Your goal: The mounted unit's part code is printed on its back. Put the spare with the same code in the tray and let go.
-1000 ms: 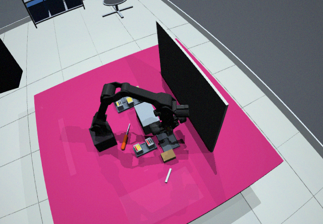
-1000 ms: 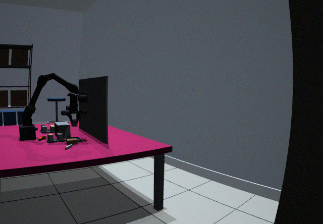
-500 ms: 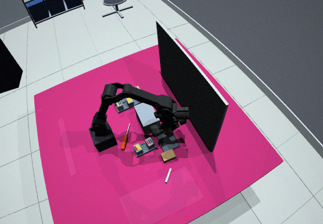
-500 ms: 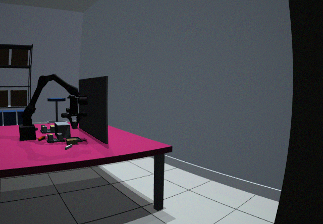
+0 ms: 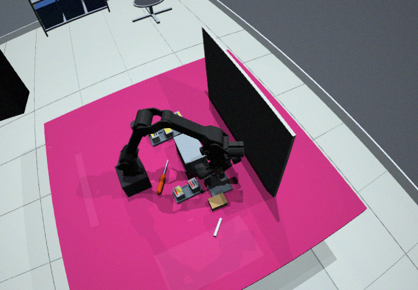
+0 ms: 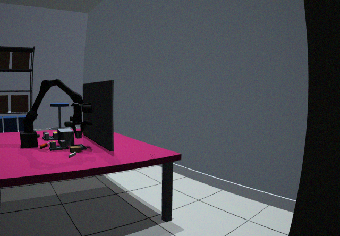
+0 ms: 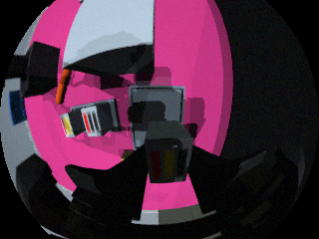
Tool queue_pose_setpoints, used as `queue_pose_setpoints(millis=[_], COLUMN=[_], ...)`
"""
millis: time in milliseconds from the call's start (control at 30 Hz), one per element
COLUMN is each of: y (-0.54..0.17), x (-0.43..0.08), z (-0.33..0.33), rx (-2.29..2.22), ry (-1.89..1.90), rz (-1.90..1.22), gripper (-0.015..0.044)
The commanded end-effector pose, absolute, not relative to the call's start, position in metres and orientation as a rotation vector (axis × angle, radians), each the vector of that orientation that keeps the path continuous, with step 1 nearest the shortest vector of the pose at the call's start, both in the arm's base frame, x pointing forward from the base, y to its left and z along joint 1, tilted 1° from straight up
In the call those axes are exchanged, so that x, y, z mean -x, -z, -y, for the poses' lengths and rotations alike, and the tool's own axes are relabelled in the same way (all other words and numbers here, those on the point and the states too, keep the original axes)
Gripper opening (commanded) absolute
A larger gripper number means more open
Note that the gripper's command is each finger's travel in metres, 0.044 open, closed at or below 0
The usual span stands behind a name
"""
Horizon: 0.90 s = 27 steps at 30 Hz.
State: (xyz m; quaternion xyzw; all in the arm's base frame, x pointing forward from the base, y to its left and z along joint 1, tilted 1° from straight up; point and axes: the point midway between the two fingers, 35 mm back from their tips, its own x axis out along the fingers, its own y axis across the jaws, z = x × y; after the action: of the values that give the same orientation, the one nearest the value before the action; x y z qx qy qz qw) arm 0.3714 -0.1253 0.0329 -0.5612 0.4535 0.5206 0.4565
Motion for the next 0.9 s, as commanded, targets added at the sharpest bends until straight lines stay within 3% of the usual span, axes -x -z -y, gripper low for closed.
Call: queue_pose_setpoints(millis=[0, 867], y=[-0.024, 0.004], x=[-0.37, -0.368], z=[0.125, 0.125], rx=[1.379, 1.378], ry=[-1.296, -1.296], rz=[-1.117, -1.118], gripper=[0.0, 0.0])
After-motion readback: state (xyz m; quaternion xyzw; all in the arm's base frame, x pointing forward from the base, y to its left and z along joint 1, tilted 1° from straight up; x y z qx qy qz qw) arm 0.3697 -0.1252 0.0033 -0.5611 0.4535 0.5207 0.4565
